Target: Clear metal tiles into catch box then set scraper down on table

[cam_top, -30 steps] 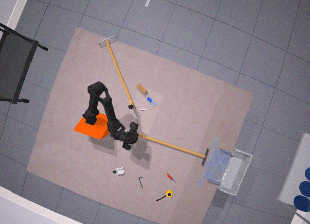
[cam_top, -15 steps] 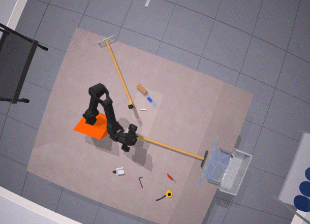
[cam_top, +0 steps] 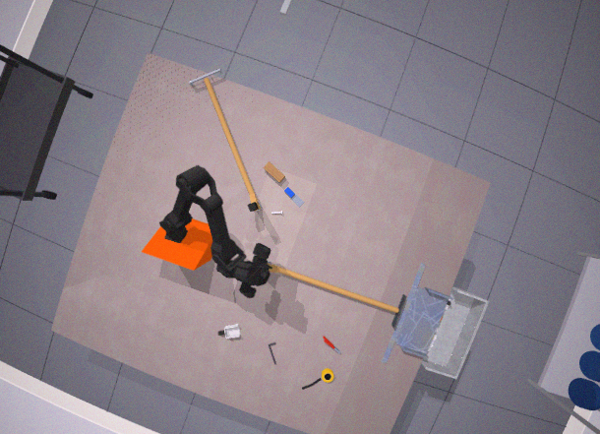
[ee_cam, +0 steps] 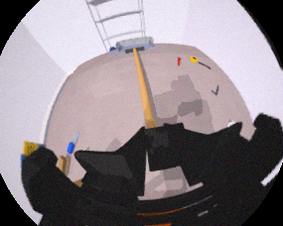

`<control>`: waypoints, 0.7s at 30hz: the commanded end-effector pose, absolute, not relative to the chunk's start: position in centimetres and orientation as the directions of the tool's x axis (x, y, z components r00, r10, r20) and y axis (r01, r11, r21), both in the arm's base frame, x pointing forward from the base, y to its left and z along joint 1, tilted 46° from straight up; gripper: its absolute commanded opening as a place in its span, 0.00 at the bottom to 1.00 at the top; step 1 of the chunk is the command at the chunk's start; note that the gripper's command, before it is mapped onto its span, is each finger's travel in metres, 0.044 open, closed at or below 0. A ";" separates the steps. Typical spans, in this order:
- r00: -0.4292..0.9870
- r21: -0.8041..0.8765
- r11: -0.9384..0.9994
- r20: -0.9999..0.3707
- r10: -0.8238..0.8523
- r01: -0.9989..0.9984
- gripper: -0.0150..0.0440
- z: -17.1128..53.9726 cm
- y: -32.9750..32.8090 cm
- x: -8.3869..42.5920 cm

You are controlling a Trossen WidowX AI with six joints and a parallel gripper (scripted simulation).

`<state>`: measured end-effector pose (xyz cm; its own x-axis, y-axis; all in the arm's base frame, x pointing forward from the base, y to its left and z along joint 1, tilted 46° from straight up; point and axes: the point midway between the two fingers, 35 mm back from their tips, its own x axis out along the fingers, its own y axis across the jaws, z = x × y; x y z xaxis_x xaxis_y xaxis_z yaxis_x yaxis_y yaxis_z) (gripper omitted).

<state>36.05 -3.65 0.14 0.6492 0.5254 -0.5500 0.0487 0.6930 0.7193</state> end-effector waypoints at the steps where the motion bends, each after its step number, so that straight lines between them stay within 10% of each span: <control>1: 0.654 0.719 0.693 -0.552 0.518 0.058 0.25 0.0 -4.0 36.8; 21: 0.661 0.719 0.692 -0.549 0.512 0.061 0.25 -0.2 -4.2 39.8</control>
